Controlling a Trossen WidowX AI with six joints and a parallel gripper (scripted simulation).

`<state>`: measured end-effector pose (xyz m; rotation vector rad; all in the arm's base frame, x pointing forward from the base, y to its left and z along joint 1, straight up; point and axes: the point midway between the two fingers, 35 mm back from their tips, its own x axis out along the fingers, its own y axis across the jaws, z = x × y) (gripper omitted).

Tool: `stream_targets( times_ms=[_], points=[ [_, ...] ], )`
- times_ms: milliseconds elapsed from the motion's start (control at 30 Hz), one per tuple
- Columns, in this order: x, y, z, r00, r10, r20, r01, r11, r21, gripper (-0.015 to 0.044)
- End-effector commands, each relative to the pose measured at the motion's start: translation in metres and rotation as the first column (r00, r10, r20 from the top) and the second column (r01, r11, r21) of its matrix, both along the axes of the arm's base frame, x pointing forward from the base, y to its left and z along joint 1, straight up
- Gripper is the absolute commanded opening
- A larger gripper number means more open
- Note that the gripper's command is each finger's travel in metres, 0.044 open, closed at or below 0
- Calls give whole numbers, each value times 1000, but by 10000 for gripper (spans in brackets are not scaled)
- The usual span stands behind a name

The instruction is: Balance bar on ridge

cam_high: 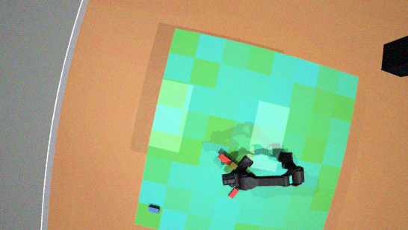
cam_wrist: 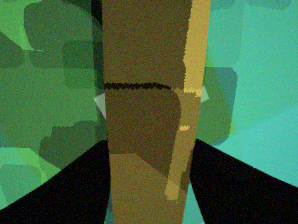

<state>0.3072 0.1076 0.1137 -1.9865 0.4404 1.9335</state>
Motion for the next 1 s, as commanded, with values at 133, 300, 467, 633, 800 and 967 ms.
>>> stream_targets(
  times_ms=[133,300,467,633,800,967],
  points=[
    [1,0,-1,1000,1,3,-1,1000,1,0],
    [0,0,-1,1000,1,3,-1,1000,1,0],
    [0,0,-2,1000,1,3,-1,1000,1,0],
    [0,0,-2,1000,1,3,-1,1000,1,0],
    [0,0,-2,1000,1,3,-1,1000,1,0],
    [0,0,-3,1000,1,3,-1,1000,1,0]
  ],
)
